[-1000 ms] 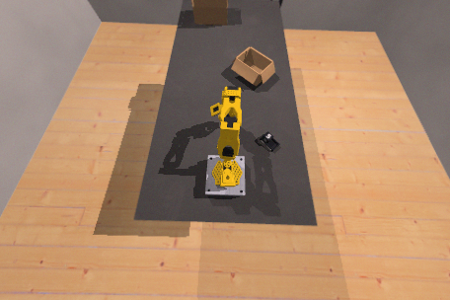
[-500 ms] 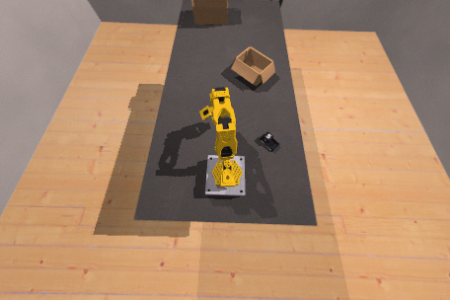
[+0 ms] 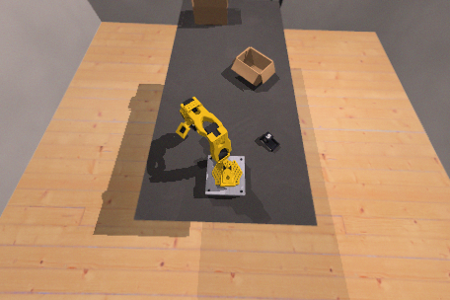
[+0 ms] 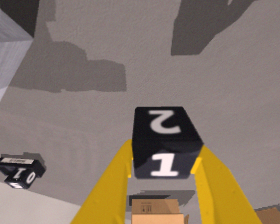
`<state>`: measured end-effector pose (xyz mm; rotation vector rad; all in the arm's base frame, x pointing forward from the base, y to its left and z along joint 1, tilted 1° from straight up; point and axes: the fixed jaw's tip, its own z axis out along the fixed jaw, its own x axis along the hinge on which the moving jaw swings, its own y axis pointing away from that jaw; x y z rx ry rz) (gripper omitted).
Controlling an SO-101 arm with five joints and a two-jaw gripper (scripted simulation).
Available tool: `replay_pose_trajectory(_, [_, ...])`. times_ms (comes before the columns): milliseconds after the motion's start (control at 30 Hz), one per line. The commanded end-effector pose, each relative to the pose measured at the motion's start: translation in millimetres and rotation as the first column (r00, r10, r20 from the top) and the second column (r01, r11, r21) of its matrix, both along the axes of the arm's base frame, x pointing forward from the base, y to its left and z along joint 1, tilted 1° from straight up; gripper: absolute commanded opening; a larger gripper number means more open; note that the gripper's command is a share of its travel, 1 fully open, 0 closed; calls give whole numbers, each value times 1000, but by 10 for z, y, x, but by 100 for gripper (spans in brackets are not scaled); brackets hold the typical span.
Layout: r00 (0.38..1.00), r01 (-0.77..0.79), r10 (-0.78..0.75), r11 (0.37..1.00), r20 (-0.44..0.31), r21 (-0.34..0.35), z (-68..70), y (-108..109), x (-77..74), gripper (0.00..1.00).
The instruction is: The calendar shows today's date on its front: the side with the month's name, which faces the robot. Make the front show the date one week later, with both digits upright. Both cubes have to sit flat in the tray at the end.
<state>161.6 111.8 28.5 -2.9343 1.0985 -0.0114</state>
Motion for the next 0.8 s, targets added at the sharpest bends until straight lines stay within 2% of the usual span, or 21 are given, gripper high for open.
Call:
replay_pose_trajectory(0, [998, -69, 69, 998, 15, 13, 27, 139, -76, 0])
replay_pose_trajectory(167, [980, -200, 200, 980, 17, 14, 30, 318, -266, 0])
replay_pose_trajectory(300, [967, -255, 255, 967, 17, 14, 31, 387, -354, 0])
replay_pose_trajectory(767, [962, -273, 273, 962, 17, 14, 14, 410, -383, 0])
